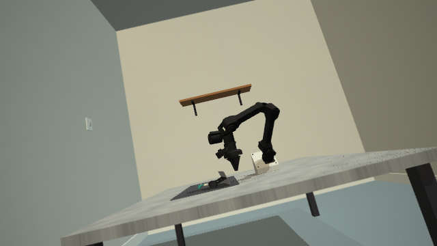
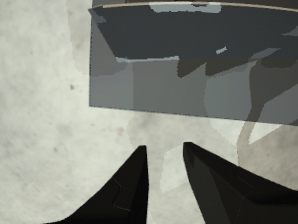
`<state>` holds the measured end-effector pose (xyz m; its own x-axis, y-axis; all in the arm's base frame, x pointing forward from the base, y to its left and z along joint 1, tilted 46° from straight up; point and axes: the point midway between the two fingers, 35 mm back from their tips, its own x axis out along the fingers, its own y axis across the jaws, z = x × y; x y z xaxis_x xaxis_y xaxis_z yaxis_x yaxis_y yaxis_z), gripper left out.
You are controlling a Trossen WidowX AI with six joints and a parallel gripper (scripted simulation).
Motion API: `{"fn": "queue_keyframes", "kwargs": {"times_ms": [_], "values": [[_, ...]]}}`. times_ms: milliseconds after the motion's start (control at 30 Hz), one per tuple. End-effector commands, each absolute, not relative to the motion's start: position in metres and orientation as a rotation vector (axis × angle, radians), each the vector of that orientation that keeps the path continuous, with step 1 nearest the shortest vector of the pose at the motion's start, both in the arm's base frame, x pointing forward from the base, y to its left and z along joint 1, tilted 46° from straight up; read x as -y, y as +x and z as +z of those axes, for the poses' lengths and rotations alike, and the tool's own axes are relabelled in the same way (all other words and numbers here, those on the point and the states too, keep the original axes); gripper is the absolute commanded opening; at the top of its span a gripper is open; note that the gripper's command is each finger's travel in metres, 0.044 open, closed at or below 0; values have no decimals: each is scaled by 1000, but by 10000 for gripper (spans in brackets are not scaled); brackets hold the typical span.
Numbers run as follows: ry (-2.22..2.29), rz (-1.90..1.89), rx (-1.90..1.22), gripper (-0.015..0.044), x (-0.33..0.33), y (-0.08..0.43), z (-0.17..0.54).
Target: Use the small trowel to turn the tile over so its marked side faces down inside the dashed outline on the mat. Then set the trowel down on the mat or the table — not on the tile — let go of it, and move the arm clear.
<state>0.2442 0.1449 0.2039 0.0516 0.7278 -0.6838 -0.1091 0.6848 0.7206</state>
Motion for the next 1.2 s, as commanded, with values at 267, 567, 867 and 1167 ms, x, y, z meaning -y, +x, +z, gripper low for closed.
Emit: {"fn": "queue_keyframes", "kwargs": {"times_ms": [267,567,867,1167], "values": [[565,688,-1386,100,-132,246,215],[527,720,-1366,100,-124,250,225],[281,911,-1225,100,-127,276,234],[33,1083,-1066,100,-130,302,240]]}}
